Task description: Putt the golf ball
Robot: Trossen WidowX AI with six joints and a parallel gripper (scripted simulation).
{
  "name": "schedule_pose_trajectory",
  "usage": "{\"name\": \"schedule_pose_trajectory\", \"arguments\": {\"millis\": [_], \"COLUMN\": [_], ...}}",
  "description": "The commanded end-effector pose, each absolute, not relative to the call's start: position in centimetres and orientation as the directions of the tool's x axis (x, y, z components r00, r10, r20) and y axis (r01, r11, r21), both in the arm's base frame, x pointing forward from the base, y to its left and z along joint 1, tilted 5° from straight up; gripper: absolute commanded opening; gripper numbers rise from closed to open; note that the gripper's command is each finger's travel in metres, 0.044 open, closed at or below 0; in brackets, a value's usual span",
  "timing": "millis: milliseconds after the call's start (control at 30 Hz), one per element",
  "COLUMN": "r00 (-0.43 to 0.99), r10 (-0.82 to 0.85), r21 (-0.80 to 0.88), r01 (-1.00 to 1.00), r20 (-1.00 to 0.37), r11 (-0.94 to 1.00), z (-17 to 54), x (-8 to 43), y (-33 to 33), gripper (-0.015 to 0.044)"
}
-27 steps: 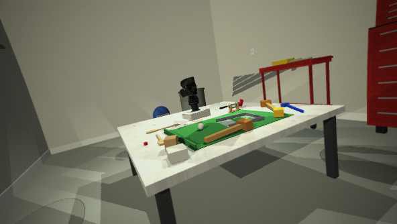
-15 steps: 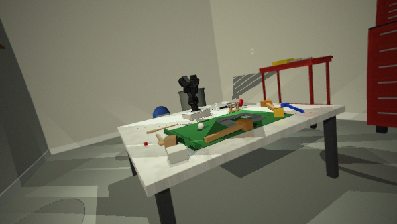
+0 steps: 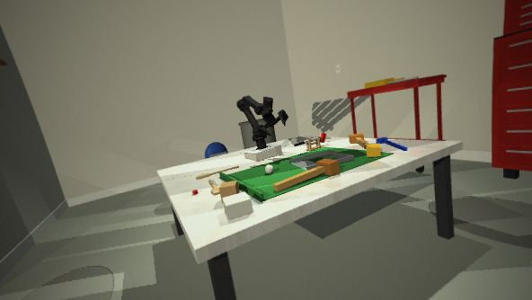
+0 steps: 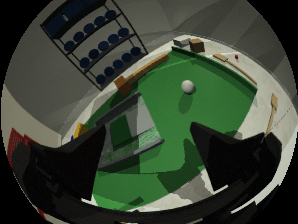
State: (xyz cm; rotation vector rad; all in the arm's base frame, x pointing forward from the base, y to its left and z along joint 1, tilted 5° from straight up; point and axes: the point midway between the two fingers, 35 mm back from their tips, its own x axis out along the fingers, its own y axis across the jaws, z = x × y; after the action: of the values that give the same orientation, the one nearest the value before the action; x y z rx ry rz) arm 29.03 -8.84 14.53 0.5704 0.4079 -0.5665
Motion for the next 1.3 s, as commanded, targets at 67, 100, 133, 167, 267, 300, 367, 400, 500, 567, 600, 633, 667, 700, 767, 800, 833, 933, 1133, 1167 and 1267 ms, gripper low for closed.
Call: {"name": "schedule_pose_trajectory", "arguments": {"millis": [67,100,133,167,267,300,367,400,500,567,600,633,667,700,767,800,833,933,1133,1167,1267], "r00": [0.572,0.553,0.533,0.512,0.444,0.419,0.367,0.34,0.24,0.173,0.14,0.107,0.073,0.039,-0.014,-0.022,-0.022,-0.022,-0.022,-0.022,-0.022], "r10": [-0.056,-0.038,-0.02,-0.002,0.048,0.064,0.093,0.107,0.148,0.17,0.179,0.188,0.197,0.204,0.215,0.216,0.216,0.216,0.216,0.216,0.216], "r21": [-0.128,-0.142,-0.154,-0.163,-0.176,-0.176,-0.168,-0.161,-0.121,-0.086,-0.067,-0.047,-0.027,-0.006,0.025,0.03,0.03,0.03,0.03,0.03,0.03], "r01": [-0.087,-0.148,-0.208,-0.27,-0.451,-0.508,-0.618,-0.67,-0.825,-0.901,-0.93,-0.954,-0.973,-0.987,-0.998,-0.999,-0.999,-0.999,-0.999,-0.999,-0.999], "r20": [-0.818,-0.832,-0.846,-0.859,-0.895,-0.906,-0.925,-0.934,-0.96,-0.97,-0.974,-0.976,-0.978,-0.978,-0.977,-0.976,-0.976,-0.976,-0.976,-0.976,-0.976], "r11": [0.988,0.979,0.966,0.949,0.875,0.843,0.768,0.725,0.551,0.426,0.361,0.295,0.228,0.16,0.051,0.034,0.034,0.034,0.034,0.034,0.034], "z": [9.7,9.5,9.3,9.1,8.5,8.3,8.0,7.8,7.3,7.1,7.0,6.9,6.8,6.8,6.7,6.7,6.7,6.7,6.7,6.7,6.7], "x": [30.2,30.2,30.1,30.0,29.7,29.6,29.2,29.0,28.4,27.9,27.6,27.4,27.1,26.8,26.3,26.3,26.3,26.3,26.2,26.2,26.2], "y": [-0.9,-0.3,0.2,0.8,2.4,2.9,4.0,4.5,6.1,7.1,7.6,8.0,8.5,8.9,9.6,9.7,9.7,9.7,9.8,9.8,9.8], "gripper": [0.044,0.044,0.044,0.044,0.044,0.044,0.044,0.044,0.044,0.044,0.044,0.044,0.044,0.044,0.044,0.044,0.044,0.044,0.044,0.044,0.044]}}
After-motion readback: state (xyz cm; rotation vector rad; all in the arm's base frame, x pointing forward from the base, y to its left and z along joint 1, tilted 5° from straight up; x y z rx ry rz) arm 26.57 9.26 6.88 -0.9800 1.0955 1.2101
